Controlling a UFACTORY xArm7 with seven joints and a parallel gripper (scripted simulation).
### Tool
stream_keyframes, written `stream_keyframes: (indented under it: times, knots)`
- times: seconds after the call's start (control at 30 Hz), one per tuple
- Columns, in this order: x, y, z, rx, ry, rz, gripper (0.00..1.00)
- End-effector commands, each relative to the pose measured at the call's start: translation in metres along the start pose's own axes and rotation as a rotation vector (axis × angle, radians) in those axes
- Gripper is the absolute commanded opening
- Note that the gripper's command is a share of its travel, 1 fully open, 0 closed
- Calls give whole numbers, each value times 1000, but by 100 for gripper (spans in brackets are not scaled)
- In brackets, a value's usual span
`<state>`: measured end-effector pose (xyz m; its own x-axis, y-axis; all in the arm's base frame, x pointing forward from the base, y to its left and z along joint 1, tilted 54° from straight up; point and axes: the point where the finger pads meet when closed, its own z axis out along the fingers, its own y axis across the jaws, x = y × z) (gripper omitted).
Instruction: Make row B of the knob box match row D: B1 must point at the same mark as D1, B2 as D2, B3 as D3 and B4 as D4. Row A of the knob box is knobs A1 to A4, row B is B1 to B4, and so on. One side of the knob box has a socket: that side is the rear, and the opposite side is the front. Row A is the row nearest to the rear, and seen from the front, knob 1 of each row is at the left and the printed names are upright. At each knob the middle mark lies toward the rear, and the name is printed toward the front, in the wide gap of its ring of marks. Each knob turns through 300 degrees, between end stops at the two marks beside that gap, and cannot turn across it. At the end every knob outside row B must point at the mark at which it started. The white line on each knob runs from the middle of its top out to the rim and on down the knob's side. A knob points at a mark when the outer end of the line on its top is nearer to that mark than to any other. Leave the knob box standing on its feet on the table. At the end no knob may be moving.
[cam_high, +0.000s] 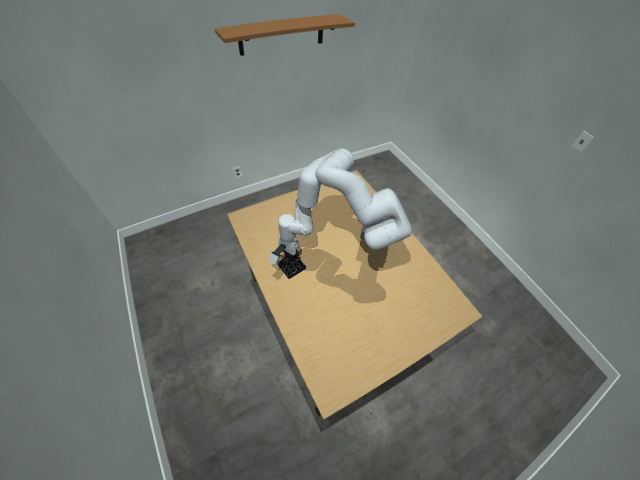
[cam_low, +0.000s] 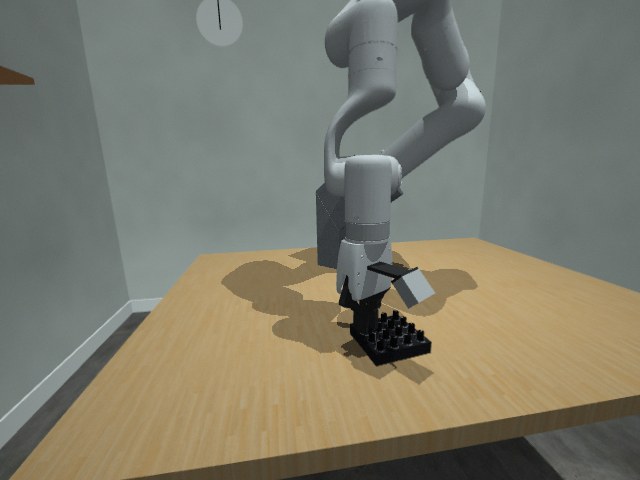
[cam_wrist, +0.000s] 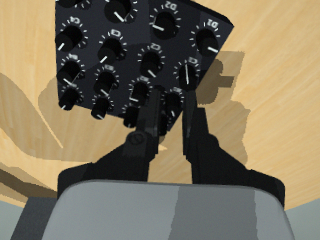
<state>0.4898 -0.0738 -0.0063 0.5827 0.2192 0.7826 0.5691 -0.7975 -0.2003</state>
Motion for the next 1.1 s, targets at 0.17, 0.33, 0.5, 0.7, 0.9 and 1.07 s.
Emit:
stream_keyframes:
  times: [0.17,0.33,0.5,0.7,0.9,1.07]
  knots:
    - [0,1,-1,-3,0,0,19]
    - [0,1,-1,-3,0,0,19]
    - [0,1,-1,-3,0,0,19]
    - [0,1,-1,-3,0,0,8]
    - [0,1,-1,-3,0,0,8]
    - [0,1,-1,-3,0,0,8]
